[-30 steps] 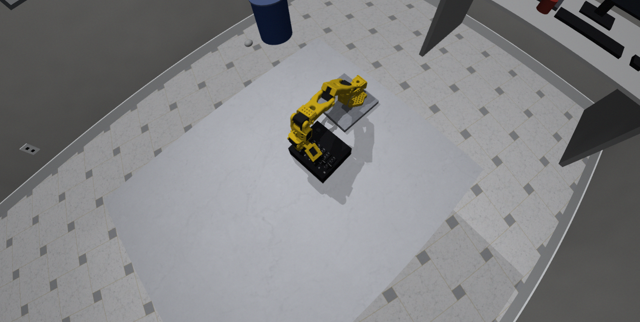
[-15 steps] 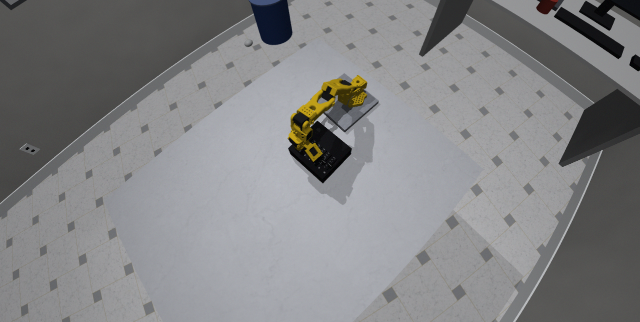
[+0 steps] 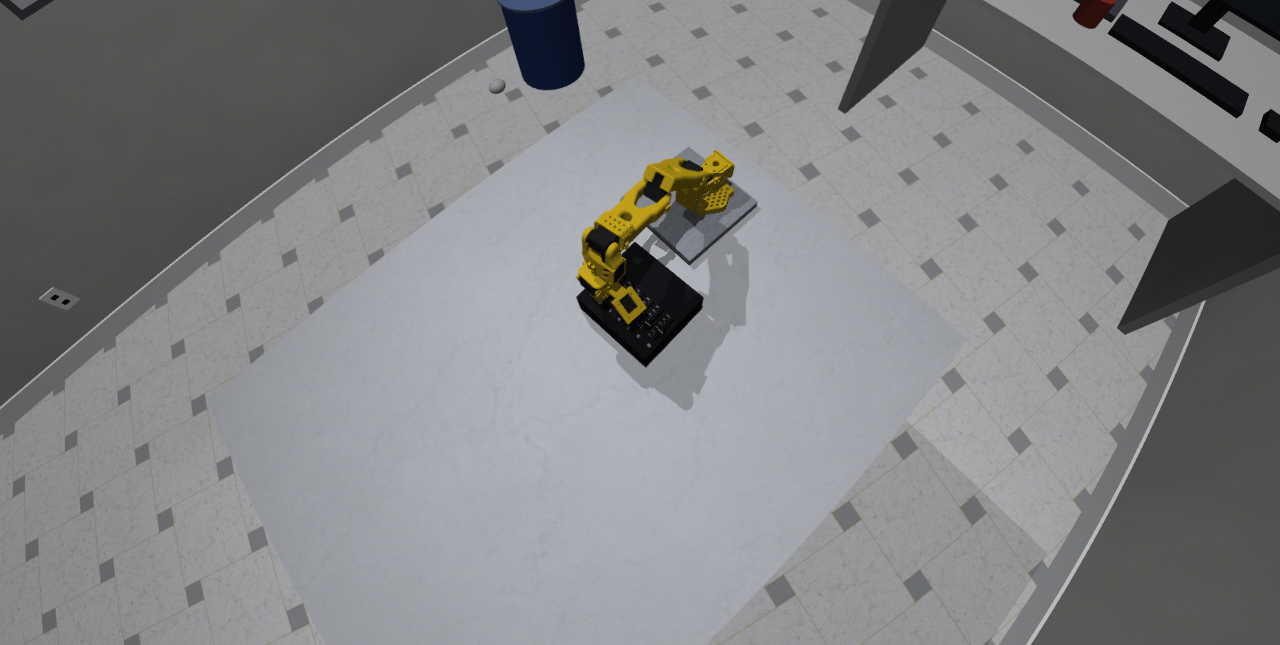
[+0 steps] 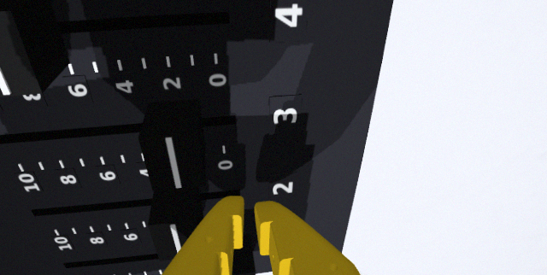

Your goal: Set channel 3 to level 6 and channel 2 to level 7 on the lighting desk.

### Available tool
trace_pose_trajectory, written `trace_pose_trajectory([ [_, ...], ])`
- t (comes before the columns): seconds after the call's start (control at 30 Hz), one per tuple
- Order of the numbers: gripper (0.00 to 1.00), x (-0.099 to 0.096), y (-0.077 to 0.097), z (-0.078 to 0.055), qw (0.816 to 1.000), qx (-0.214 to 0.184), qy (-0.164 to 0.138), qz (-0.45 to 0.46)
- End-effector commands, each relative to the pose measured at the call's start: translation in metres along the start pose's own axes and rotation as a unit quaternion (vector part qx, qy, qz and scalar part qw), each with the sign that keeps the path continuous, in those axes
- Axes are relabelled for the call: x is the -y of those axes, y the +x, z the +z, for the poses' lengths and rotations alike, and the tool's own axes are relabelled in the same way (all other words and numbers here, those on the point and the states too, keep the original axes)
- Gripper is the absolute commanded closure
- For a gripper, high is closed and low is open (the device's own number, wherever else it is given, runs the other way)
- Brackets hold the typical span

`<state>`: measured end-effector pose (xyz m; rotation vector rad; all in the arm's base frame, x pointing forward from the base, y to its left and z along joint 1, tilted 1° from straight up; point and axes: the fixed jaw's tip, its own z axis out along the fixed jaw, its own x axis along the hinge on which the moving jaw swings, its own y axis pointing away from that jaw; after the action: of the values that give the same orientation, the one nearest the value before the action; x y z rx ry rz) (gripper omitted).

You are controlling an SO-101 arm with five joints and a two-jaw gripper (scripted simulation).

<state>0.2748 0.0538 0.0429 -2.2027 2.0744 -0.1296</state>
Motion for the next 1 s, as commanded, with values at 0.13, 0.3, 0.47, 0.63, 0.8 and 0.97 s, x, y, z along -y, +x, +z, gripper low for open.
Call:
trace_pose_trajectory([
  [0.13,1.00,-0.0190,-0.0066,0.0133,0.998,-0.005,-0.059,-0.010],
  [0.3,1.00,-0.0191,-0.0066,0.0133,0.998,-0.005,-0.059,-0.010],
  [0.47,1.00,-0.0202,-0.0062,0.0132,0.998,-0.006,-0.062,-0.010],
  [0.63,1.00,-0.0215,-0.0057,0.0132,0.998,-0.006,-0.065,-0.010],
  [0.8,1.00,-0.0217,-0.0057,0.0132,0.998,-0.006,-0.065,-0.010],
  [0.97,1.00,-0.0222,-0.0055,0.0131,0.998,-0.006,-0.067,-0.010],
])
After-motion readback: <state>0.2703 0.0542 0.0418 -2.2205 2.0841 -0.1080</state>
